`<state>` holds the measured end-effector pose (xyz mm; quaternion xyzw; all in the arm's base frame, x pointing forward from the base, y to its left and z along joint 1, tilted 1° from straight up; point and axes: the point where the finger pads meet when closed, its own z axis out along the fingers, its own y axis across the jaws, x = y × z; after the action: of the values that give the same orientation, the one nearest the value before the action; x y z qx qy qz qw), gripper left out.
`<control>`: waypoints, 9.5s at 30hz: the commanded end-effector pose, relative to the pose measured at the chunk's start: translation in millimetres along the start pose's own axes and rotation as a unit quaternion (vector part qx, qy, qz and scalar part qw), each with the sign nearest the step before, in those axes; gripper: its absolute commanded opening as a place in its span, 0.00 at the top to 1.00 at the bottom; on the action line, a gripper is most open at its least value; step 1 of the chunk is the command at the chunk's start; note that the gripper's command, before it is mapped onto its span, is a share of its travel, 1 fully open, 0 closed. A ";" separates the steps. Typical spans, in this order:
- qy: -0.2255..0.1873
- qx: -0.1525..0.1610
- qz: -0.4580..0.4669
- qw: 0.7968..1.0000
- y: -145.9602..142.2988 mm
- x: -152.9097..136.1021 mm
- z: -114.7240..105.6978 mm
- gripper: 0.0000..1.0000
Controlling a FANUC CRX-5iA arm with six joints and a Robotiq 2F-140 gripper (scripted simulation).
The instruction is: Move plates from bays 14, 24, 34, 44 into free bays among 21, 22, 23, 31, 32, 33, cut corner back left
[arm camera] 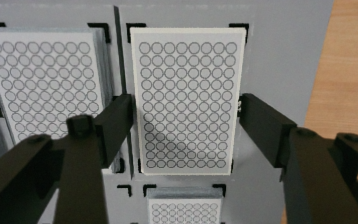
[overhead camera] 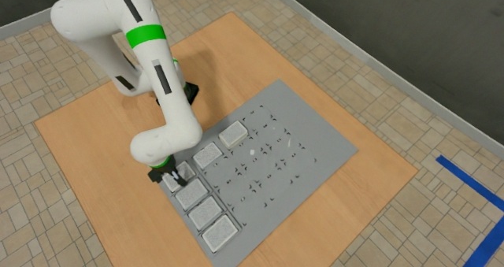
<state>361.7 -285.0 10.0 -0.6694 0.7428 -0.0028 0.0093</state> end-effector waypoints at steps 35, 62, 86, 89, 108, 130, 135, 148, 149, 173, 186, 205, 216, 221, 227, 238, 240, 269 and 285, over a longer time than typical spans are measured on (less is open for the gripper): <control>0.001 0.001 0.000 1.000 -0.5 0.4 -1.0 0.39; 0.001 0.001 0.000 1.000 -0.5 0.4 -1.2 0.41; 0.001 0.001 0.000 1.000 -0.5 0.4 -1.2 0.42; 0.001 0.001 0.000 1.000 -0.5 0.4 -1.2 0.42; 0.001 0.001 0.000 1.000 -0.5 0.4 -1.2 0.90; 0.001 0.001 0.000 1.000 -0.5 0.4 -5.9 0.90; 0.001 0.001 0.000 1.000 -0.5 0.4 -7.6 0.90; 0.001 0.001 0.000 1.000 -0.5 0.4 -11.3 0.90; 0.001 0.001 0.000 1.000 -0.5 0.4 -11.3 0.90; 0.001 0.001 0.000 1.000 -0.5 0.4 -37.9 0.90; 0.001 0.001 0.000 1.000 -0.4 0.4 -52.6 0.90; 0.001 0.001 0.000 1.000 -18.0 -26.4 -54.6 0.90; 0.000 0.001 0.000 1.000 -31.1 -46.6 -54.5 0.90; 0.000 0.001 0.000 1.000 -38.4 -57.7 -54.5 0.90; 0.000 0.001 0.000 1.000 -44.2 -66.6 -54.5 0.90; 0.000 0.001 0.000 1.000 -60.2 -91.3 -54.6 0.90; 0.000 0.001 0.000 1.000 -63.2 -95.7 -54.6 0.90; 0.000 0.001 0.000 1.000 -99.6 -151.6 -54.6 0.90; 0.000 0.001 0.000 1.000 -108.3 -164.7 -54.6 0.90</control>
<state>485.1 -132.5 67.2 -0.6692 0.7430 -0.0028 0.0091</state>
